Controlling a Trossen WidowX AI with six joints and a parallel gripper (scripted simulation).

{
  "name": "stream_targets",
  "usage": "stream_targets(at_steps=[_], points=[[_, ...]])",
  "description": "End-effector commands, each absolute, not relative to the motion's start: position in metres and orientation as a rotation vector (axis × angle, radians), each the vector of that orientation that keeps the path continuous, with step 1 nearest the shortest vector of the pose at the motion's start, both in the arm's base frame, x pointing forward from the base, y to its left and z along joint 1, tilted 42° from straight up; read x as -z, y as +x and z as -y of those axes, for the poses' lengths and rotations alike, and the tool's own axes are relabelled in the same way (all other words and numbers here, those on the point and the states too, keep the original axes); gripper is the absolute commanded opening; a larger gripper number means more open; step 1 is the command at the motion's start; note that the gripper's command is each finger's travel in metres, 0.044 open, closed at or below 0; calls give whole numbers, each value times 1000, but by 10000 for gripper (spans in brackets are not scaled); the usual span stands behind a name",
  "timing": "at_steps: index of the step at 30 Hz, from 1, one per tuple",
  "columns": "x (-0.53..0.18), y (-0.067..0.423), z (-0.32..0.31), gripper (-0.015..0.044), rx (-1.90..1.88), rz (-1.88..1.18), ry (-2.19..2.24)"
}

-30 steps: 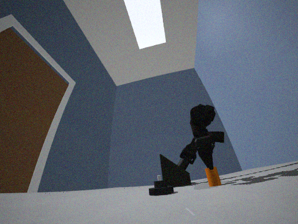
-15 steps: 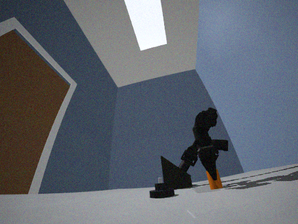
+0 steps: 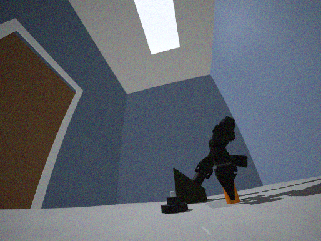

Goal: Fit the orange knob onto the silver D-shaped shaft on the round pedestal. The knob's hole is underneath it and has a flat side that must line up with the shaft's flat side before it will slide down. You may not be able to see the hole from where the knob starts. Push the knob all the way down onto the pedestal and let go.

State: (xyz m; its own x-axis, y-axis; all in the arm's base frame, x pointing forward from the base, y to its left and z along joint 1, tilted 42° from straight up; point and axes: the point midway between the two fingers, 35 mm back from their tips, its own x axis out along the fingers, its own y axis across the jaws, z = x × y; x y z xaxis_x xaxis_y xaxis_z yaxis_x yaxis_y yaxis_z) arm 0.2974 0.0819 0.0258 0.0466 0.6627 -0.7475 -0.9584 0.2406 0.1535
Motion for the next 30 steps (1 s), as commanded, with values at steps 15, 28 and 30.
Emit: stream_targets(at_steps=[15, 28, 30], points=[[-29, 299, -77, 6, -1301, -831, -440], [-56, 304, -49, 0, -1296, -837, -446], [-61, 304, -44, 0, -1296, -838, -447]])
